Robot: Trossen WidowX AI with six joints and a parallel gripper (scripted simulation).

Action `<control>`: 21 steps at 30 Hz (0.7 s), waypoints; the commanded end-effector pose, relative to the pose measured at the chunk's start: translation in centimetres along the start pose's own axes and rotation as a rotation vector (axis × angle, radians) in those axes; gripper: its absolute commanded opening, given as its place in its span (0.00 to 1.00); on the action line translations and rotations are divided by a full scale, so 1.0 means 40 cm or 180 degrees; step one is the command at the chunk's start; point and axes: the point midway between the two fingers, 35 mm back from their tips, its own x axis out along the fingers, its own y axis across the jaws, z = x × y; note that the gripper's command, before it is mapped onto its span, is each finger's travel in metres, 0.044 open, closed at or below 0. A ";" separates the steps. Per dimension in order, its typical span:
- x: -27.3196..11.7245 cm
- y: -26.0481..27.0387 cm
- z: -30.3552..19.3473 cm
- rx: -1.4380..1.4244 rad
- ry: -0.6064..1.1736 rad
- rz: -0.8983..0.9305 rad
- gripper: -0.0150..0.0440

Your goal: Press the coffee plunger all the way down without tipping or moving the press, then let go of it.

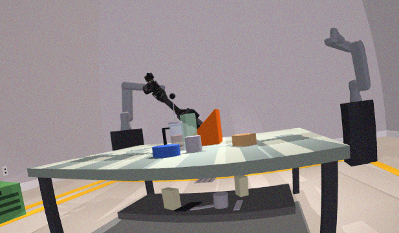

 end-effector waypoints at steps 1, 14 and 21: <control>0.006 -0.004 0.003 0.0007 0.0000 -0.0030 0.98; 0.329 -0.277 0.062 -0.0226 0.0186 -0.1890 1.00; 0.411 -0.388 0.030 -0.0634 0.0362 -0.2522 1.00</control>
